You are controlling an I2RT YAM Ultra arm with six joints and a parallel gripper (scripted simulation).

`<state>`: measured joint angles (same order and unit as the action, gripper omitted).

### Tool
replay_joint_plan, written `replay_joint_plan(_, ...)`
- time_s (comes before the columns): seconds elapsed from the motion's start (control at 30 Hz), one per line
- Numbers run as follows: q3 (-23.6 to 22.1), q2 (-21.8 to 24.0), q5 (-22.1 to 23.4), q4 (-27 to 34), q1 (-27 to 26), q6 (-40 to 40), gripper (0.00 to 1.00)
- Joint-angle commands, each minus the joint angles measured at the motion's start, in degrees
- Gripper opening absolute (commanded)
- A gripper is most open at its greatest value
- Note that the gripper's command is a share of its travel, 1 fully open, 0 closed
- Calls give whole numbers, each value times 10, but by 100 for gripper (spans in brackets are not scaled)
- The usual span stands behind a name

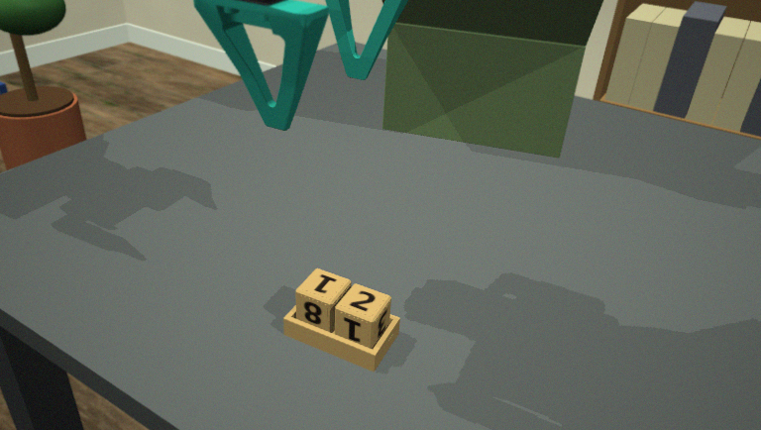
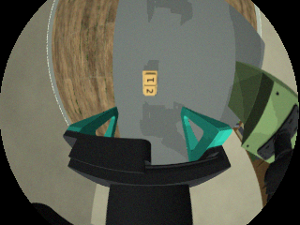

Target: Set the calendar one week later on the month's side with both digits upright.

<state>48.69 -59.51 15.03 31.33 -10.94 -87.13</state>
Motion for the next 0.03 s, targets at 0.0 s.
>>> replay_joint_plan(0.0, 2, 4, 0, 4, -2, 0, 100)
